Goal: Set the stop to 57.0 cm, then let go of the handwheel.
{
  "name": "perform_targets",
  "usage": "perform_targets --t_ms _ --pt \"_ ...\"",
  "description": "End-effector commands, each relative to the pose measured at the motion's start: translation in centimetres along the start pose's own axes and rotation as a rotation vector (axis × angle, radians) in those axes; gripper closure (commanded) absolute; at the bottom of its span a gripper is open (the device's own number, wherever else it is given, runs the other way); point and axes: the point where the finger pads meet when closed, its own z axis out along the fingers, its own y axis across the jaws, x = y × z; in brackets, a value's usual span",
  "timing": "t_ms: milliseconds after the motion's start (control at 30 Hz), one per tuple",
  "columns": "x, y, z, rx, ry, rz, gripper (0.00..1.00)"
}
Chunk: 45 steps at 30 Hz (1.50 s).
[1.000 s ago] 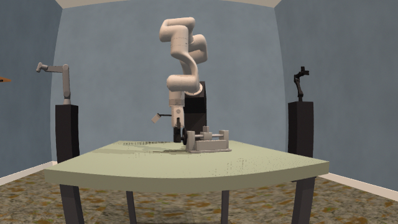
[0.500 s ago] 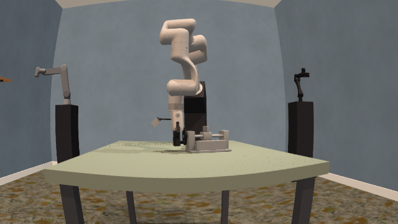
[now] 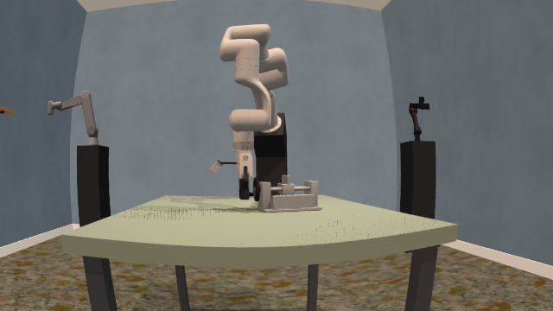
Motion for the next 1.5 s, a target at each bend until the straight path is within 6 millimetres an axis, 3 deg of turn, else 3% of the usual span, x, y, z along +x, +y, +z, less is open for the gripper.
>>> perform_targets --t_ms 0,533,867,933,1033,1133,1467 --pt "0.0 0.4 -0.5 -0.001 0.002 0.001 0.94" --pt "0.0 0.5 -2.9 -0.001 0.002 0.001 0.94" --pt "0.0 -2.3 -4.8 -0.001 0.002 0.001 0.94" --pt "0.0 -2.3 -4.8 -0.001 0.002 0.001 0.94" --pt "0.0 -4.2 -4.2 -0.001 0.001 0.001 0.94" --pt "0.0 -4.8 -3.6 -0.001 0.002 0.001 0.94" --pt "0.0 -5.3 -2.4 -0.002 0.001 0.001 0.94"
